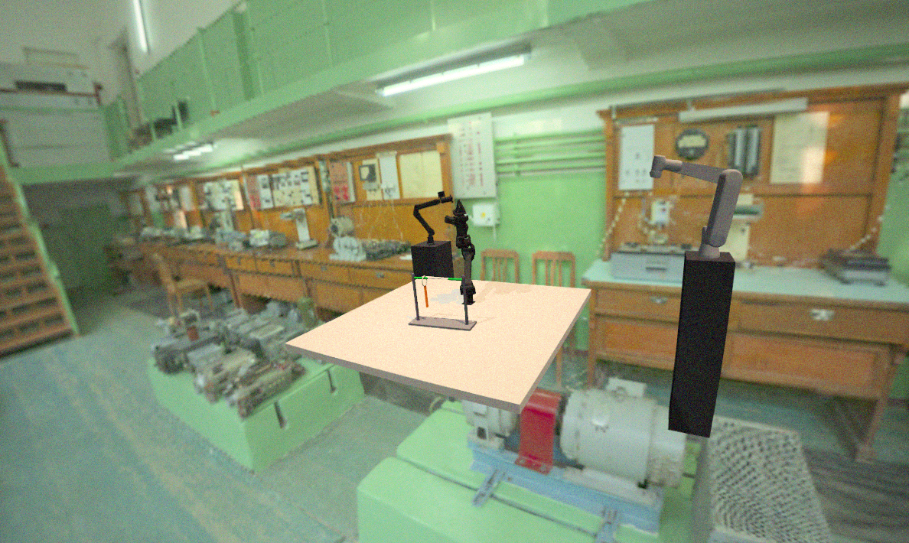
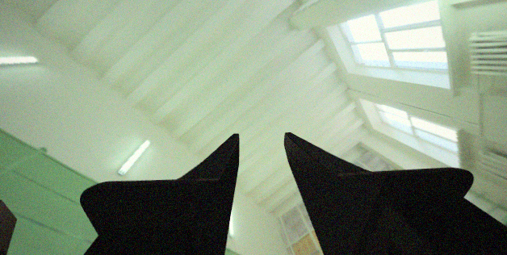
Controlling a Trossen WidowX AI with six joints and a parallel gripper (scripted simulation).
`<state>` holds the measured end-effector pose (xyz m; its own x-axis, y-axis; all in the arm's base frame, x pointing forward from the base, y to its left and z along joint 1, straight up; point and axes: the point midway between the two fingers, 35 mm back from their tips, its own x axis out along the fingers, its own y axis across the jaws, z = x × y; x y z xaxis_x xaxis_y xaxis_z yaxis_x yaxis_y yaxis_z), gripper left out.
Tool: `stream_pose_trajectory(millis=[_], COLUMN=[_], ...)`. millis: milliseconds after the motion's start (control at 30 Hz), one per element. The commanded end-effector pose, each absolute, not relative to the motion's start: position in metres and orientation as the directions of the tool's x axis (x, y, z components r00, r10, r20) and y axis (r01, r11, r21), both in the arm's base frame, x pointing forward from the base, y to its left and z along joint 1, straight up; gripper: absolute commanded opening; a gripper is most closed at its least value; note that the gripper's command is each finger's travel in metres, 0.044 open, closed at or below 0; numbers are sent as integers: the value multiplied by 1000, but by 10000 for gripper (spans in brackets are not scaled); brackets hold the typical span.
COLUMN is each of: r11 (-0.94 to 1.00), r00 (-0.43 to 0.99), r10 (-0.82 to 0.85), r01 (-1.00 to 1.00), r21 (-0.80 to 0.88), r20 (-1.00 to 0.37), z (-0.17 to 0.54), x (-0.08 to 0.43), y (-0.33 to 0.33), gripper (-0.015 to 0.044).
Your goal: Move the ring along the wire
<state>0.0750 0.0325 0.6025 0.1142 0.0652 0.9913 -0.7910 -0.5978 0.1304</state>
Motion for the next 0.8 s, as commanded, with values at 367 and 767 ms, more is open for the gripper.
stream_pose_trajectory(millis=[367, 767], r11=[455, 888], r00=[668, 959], r10=[239, 61], r01=[-718, -179], r21=[527, 424], r20=[704, 276], z=[475, 327], x=[244, 304], y=[25, -65], gripper=[160, 160])
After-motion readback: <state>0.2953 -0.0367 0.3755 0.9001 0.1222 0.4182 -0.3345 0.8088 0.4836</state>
